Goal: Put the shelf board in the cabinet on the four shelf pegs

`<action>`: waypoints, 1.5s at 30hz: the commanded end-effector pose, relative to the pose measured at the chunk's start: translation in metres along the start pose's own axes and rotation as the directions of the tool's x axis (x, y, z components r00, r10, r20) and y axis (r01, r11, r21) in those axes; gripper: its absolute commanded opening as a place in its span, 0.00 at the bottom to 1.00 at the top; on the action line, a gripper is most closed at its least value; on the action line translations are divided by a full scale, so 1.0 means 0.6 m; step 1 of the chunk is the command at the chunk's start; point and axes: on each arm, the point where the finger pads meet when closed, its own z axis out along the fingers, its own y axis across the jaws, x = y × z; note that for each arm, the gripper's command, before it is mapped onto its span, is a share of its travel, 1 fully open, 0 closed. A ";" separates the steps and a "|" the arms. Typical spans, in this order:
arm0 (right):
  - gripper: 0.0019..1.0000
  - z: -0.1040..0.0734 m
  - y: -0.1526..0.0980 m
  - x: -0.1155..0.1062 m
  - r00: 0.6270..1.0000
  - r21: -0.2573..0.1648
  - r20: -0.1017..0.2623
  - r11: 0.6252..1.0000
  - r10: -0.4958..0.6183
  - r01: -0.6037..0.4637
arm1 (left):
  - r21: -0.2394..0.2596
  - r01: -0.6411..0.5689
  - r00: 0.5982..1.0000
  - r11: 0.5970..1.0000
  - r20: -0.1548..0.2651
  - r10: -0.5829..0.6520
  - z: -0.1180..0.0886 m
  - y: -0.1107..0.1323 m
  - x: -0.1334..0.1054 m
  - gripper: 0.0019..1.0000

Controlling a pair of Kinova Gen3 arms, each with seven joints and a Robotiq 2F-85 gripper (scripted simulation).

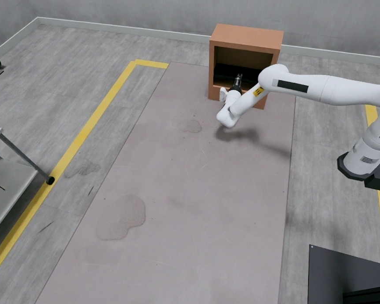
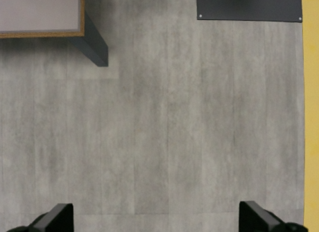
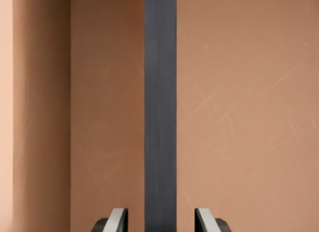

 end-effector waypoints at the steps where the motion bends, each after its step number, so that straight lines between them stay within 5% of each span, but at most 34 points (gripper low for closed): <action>1: 0.43 0.001 0.003 0.001 1.000 -0.002 0.000 1.000 0.003 -0.003 | 0.000 0.000 1.000 1.000 0.002 0.000 -0.001 0.000 -0.001 1.00; 23: 0.43 -0.022 0.003 0.001 1.000 -0.002 0.000 1.000 0.003 -0.003 | 0.000 0.000 1.000 1.000 0.002 0.000 -0.001 0.000 -0.001 1.00; 45: 0.43 -0.131 0.003 0.001 1.000 -0.001 0.000 1.000 0.003 -0.003 | 0.000 0.000 1.000 1.000 0.002 0.000 -0.001 0.000 -0.001 1.00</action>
